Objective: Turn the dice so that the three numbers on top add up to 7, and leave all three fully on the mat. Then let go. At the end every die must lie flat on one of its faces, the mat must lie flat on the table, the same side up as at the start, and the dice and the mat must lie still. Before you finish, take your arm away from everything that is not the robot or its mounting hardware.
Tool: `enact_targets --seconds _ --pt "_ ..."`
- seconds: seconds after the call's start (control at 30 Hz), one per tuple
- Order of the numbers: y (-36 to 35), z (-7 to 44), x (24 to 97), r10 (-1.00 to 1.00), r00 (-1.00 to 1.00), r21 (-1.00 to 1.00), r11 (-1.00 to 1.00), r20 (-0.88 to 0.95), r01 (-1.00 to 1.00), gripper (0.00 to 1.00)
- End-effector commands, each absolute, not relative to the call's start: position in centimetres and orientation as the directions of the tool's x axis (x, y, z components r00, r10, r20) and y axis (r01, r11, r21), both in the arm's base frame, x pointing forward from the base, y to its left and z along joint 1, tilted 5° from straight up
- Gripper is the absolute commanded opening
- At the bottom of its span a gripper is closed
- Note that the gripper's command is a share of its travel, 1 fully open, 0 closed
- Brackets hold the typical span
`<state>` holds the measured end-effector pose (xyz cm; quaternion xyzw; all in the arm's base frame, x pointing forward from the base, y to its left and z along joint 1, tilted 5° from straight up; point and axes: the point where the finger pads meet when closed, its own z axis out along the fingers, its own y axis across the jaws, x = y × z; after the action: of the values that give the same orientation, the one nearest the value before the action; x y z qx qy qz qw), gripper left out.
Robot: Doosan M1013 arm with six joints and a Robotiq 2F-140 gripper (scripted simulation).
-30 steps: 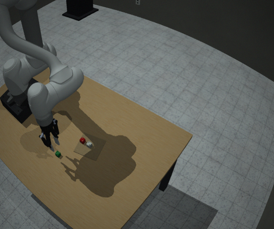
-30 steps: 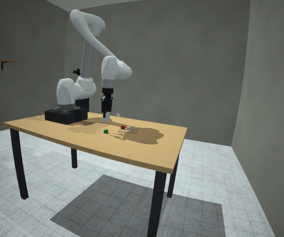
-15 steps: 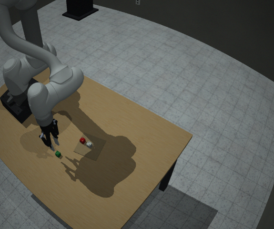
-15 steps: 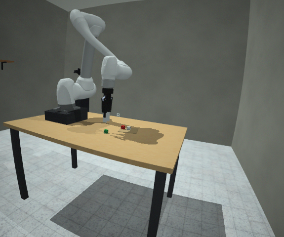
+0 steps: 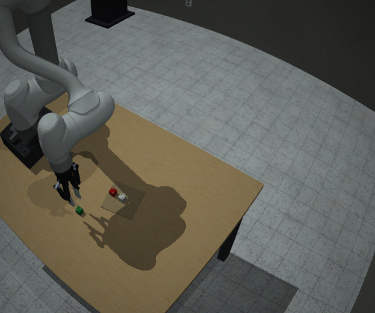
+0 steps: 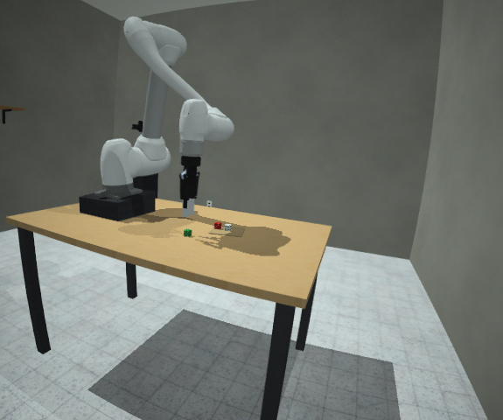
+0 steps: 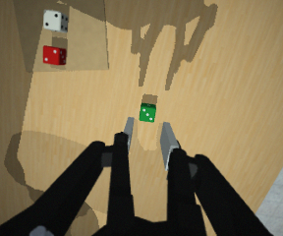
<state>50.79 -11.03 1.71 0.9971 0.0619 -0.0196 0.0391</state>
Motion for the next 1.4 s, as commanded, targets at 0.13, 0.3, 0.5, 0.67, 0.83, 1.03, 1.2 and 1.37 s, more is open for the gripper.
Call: enact_targets --seconds 0.13,0.3,0.5,0.67,0.83,1.03,1.2,1.37 --pt "-11.1 1.6 50.9 0.122 0.992 0.077 -0.989 -0.034 0.124 0.25" --pt "-11.1 1.2 50.9 0.122 0.992 0.076 -0.989 -0.034 0.124 0.25" --pt "-11.2 0.6 50.9 0.122 0.992 0.076 -0.989 -0.034 0.124 0.25" --pt "-11.2 -0.1 50.9 0.122 0.992 0.076 -0.989 -0.034 0.124 0.25" --pt "-11.3 -0.9 50.9 0.122 0.992 0.076 -0.989 -0.034 0.124 0.25" --pt "-11.3 -1.6 50.9 0.122 0.992 0.076 -0.989 -0.034 0.124 0.25" --pt "-11.4 -2.3 50.8 0.122 0.992 0.076 -0.989 -0.034 0.124 0.25" --pt "-11.4 -2.8 50.8 0.122 0.992 0.076 -0.989 -0.034 0.124 0.25"
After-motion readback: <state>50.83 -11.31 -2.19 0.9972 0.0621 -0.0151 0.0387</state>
